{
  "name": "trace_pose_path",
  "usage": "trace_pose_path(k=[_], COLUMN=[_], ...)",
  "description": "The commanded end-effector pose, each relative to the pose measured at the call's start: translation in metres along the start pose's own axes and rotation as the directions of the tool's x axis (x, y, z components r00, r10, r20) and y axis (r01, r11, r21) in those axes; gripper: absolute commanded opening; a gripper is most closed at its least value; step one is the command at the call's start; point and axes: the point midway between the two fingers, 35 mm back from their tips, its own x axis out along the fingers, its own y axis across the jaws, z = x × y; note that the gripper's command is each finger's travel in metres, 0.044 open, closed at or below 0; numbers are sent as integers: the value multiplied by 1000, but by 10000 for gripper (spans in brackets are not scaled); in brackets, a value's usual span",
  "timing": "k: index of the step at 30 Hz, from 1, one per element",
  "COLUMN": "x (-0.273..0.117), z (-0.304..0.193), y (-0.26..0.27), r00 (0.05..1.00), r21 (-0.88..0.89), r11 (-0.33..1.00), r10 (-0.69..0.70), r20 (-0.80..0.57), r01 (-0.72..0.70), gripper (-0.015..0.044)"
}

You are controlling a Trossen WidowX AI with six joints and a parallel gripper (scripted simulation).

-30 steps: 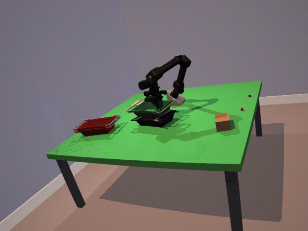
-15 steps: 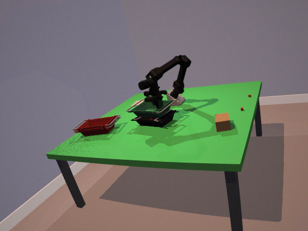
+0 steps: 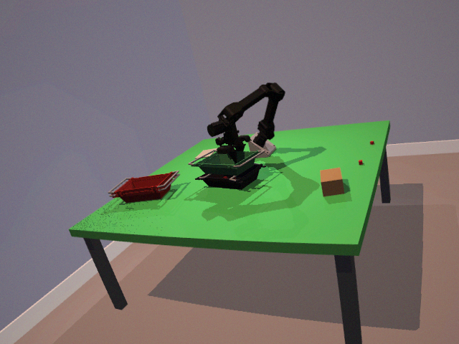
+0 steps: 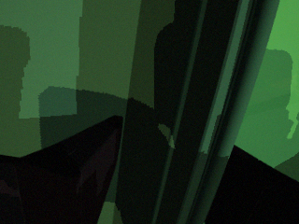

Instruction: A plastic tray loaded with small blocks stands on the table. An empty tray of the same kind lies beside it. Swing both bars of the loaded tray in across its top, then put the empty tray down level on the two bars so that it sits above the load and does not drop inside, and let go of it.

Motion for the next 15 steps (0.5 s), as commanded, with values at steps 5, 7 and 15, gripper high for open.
trace_pose_path(k=[5,7,15], x=[1,1,1], z=[0,0,0], y=[-1,-1,-1], r00=[1000,1000,1000], r21=[1,1,1], r11=[1000,1000,1000], r10=[-3,-3,-3], r20=[-3,-3,-3], r01=[3,3,3], gripper=[264,293,411])
